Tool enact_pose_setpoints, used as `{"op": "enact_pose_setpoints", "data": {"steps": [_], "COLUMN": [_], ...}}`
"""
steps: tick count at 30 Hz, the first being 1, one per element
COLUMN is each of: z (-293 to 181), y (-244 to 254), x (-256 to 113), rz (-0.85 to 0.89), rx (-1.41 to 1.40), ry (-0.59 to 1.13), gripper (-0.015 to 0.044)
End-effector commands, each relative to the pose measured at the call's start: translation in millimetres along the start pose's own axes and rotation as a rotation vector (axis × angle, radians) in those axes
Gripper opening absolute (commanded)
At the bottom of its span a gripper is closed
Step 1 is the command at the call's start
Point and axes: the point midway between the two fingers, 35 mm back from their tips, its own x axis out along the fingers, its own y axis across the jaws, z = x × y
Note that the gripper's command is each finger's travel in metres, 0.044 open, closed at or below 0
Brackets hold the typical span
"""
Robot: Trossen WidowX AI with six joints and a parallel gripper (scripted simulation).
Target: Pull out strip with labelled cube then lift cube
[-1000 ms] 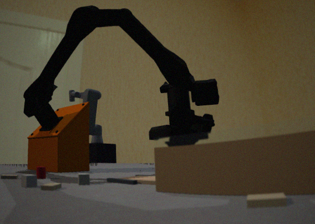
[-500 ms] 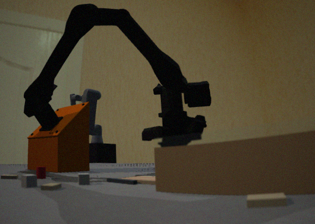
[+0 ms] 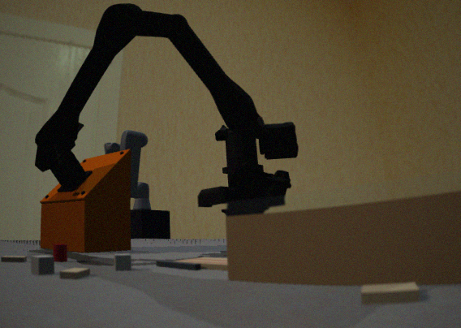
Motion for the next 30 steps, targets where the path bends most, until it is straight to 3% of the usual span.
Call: {"op": "enact_pose_setpoints", "data": {"steps": [1, 30], "z": [-13, -56], "y": [-1, -2], "x": [5, 5], "rz": [-0.003, -0.003], "rx": [-0.005, -0.007], "ry": [0.025, 0.026], "gripper": [0.0, 0.0]}}
